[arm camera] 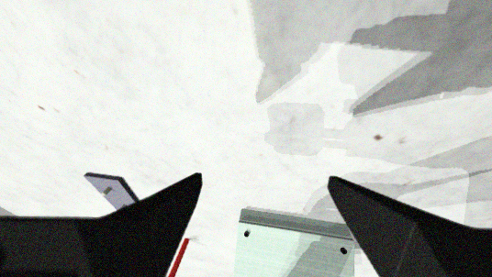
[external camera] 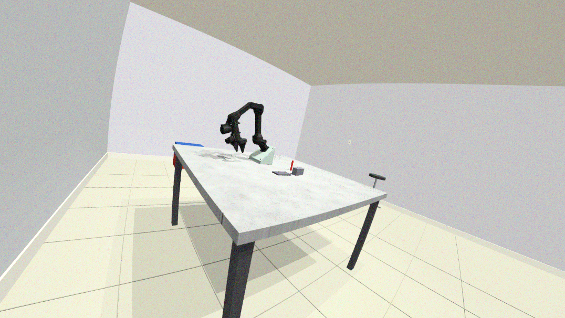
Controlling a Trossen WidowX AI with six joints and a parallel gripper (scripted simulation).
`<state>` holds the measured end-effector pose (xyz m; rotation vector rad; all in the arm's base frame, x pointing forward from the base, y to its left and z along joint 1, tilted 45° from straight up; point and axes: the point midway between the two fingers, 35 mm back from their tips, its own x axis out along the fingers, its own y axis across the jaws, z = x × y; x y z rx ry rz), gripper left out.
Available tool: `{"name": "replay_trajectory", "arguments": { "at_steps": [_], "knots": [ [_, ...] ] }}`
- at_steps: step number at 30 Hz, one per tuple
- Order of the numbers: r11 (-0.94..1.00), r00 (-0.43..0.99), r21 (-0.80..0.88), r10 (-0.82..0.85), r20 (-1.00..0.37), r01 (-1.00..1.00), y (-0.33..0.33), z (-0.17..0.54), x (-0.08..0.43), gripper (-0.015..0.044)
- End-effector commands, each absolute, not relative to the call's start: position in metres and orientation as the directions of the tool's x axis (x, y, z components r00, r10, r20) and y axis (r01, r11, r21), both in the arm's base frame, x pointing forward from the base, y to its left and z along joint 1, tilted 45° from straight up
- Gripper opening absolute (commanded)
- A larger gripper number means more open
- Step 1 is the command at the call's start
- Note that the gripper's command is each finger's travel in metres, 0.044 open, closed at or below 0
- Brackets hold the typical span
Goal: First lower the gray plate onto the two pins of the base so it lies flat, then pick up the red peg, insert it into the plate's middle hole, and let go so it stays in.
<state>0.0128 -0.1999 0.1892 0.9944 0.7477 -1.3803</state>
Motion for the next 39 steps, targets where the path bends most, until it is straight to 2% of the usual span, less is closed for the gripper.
{"name": "replay_trajectory", "arguments": {
  "at_steps": [1,8,13,19,30,34,39],
  "knots": [
    [-0.101,0.078,0.122,-0.362,-0.929,0.987,-0.214,0.184,0.04,0.044],
    [-0.032,0.036,0.046,-0.252,-0.967,0.998,-0.227,0.159,0.107,0.044],
    [-0.042,-0.011,-0.002,-0.227,-0.974,0.999,-0.227,0.148,0.139,0.044],
    [-0.075,-0.123,-0.109,-0.231,-0.965,0.991,-0.207,0.119,0.207,0.044],
    [-0.105,-0.241,-0.217,-0.42,-0.875,0.97,-0.11,0.054,0.312,0.044],
    [-0.097,-0.215,-0.193,-0.536,-0.817,0.976,-0.059,0.024,0.338,0.044],
    [-0.05,-0.112,-0.106,-0.675,-0.729,0.993,0.013,-0.015,0.357,0.044]
  ]
}}
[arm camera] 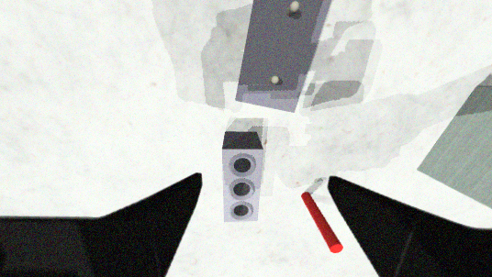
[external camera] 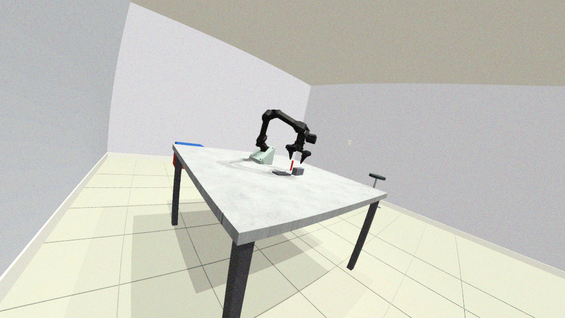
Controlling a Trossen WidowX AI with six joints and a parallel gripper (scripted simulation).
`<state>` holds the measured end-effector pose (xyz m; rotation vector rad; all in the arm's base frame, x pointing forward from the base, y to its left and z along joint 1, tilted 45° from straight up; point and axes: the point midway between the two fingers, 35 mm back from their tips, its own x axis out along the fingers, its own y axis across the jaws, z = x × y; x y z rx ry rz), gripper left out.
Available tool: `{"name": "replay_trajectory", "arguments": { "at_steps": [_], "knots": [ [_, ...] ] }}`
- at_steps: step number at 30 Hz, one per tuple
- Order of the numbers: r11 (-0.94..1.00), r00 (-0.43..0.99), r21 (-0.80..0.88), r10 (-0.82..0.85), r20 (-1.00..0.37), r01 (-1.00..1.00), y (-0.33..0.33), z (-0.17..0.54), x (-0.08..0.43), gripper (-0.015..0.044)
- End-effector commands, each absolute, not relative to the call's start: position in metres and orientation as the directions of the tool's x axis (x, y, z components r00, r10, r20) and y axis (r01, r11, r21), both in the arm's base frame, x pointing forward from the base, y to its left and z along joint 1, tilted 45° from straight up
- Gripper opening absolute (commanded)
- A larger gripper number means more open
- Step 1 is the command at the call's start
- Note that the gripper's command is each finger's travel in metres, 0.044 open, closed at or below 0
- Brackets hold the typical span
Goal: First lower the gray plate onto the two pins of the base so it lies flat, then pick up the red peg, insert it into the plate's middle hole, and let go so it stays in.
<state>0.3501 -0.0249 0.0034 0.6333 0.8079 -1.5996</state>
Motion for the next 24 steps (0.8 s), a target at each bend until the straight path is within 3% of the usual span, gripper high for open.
{"name": "replay_trajectory", "arguments": {
  "at_steps": [1,24],
  "knots": [
    [-0.042,-0.097,-0.094,-0.688,-0.719,0.995,0.021,-0.019,0.358,0.044],
    [-0.04,-0.092,-0.09,-0.693,-0.715,0.995,-0.011,-0.054,0.356,0.044]
  ]
}}
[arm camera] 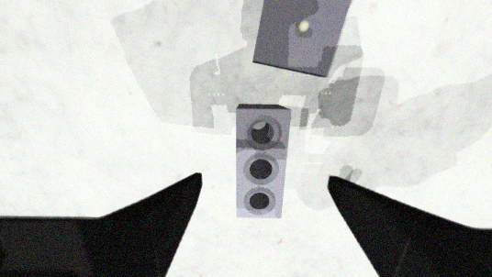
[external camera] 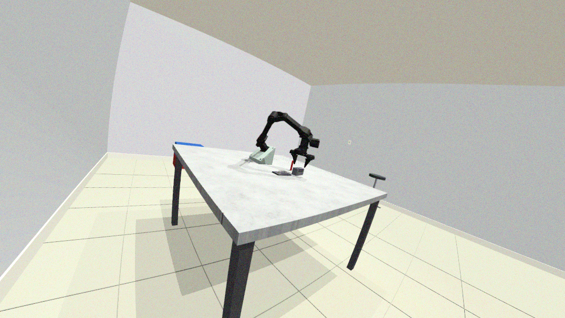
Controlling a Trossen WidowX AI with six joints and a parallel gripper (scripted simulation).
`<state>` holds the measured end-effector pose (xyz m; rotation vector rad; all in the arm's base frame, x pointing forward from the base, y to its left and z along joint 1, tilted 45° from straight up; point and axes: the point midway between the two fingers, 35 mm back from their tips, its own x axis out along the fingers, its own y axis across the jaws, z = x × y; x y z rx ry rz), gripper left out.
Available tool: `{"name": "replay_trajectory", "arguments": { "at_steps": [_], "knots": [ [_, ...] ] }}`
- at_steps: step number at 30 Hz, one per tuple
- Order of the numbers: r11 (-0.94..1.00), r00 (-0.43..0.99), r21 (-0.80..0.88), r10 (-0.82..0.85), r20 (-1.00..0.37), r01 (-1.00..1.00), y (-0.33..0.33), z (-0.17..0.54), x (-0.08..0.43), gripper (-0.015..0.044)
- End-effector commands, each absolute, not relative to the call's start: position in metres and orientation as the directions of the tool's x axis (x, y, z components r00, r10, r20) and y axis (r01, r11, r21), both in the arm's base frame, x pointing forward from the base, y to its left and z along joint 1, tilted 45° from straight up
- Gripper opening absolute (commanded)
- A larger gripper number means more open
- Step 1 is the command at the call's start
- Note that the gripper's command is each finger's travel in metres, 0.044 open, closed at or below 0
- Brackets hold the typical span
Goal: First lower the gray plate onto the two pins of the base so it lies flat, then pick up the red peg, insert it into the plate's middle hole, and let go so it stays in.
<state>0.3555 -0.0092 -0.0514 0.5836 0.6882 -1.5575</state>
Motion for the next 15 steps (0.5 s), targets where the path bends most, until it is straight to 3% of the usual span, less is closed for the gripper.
{"name": "replay_trajectory", "arguments": {
  "at_steps": [1,15],
  "knots": [
    [-0.04,-0.092,-0.09,-0.693,-0.715,0.995,-0.012,-0.055,0.356,0.044],
    [-0.039,-0.092,-0.09,-0.693,-0.715,0.995,-0.028,-0.072,0.355,0.044]
  ]
}}
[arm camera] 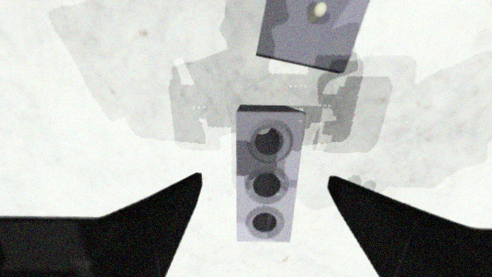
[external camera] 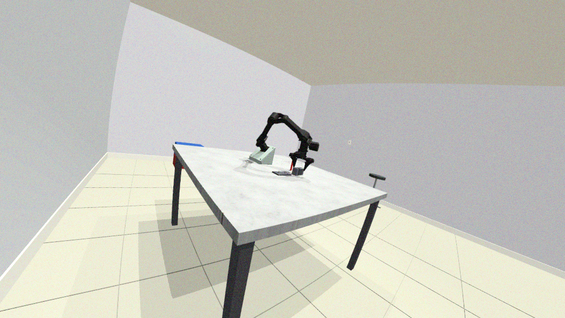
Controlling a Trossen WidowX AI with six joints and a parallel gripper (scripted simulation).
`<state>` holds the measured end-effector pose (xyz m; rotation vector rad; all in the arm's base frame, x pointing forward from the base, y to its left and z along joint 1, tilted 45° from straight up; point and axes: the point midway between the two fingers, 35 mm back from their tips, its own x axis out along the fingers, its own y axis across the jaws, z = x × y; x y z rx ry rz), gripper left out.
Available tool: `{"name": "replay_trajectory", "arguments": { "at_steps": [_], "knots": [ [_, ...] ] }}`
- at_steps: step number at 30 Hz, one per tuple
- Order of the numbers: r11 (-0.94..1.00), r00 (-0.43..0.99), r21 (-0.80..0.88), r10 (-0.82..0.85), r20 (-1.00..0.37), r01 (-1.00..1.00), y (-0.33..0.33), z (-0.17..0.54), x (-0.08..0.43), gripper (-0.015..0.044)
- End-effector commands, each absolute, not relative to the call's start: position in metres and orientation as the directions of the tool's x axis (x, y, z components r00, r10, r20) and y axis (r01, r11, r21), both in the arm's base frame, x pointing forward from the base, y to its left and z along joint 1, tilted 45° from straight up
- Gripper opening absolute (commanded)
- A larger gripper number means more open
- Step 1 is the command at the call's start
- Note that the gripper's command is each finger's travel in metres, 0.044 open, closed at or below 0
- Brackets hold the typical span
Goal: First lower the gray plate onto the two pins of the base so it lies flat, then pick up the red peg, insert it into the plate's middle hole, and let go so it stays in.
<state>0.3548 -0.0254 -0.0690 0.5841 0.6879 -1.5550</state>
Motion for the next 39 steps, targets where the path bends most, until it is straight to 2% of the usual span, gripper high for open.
{"name": "replay_trajectory", "arguments": {
  "at_steps": [1,21,33,39],
  "knots": [
    [-0.039,-0.092,-0.09,-0.693,-0.715,0.995,-0.029,-0.073,0.355,0.044],
    [-0.04,-0.092,-0.09,-0.695,-0.713,0.995,-0.05,-0.093,0.351,0.044],
    [-0.04,-0.092,-0.09,-0.695,-0.713,0.995,-0.05,-0.093,0.351,0.0125],
    [-0.04,-0.092,-0.09,-0.695,-0.713,0.995,-0.05,-0.093,0.351,0.0085]
  ]
}}
